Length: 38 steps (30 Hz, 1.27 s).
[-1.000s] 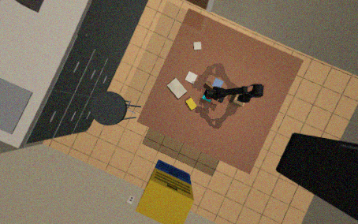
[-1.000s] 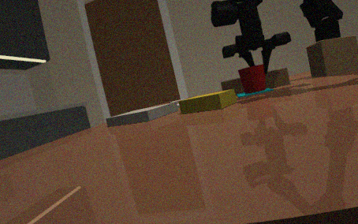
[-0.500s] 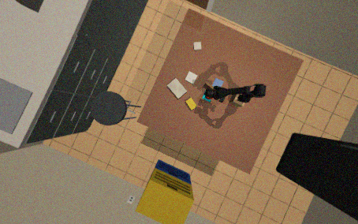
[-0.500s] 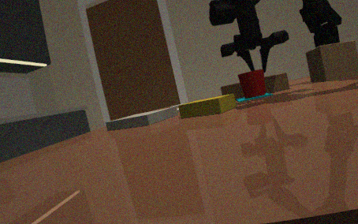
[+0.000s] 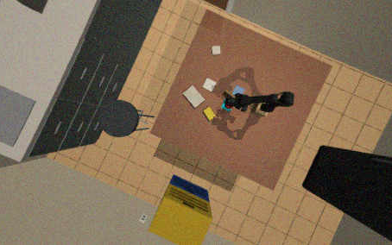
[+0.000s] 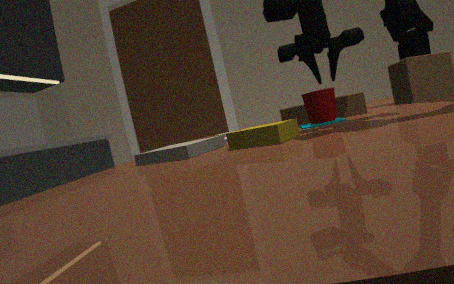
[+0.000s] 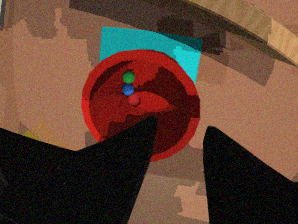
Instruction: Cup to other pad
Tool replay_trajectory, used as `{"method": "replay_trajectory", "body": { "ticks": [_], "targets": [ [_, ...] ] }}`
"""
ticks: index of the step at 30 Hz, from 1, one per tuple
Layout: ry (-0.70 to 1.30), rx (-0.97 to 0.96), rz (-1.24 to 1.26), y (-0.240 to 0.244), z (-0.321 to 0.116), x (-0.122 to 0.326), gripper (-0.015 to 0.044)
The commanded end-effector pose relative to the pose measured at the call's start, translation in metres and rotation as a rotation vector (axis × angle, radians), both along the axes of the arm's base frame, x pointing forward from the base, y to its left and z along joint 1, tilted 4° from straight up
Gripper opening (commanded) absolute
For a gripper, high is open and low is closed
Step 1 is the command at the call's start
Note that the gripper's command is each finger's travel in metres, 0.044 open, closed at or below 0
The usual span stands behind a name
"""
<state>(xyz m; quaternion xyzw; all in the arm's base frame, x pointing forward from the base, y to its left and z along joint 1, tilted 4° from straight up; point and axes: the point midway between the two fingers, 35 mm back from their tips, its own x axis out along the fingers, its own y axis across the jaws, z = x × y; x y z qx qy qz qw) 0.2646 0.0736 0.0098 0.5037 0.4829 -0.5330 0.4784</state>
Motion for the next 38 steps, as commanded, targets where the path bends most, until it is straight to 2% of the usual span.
{"method": "replay_trajectory", "body": {
  "ticks": [1, 2, 14, 27, 38],
  "targets": [
    [-0.003, 0.004, -0.002, 0.0, 0.006, 0.0, 0.0128],
    [-0.003, 0.004, -0.002, 0.0, 0.006, 0.0, 0.0128],
    [-0.001, 0.001, -0.001, 0.0, 0.009, 0.001, 0.044],
    [-0.003, 0.004, -0.002, 0.001, 0.064, 0.003, 0.044],
    [-0.005, 0.001, -0.001, 0.001, 0.061, 0.004, 0.044]
  ]
}}
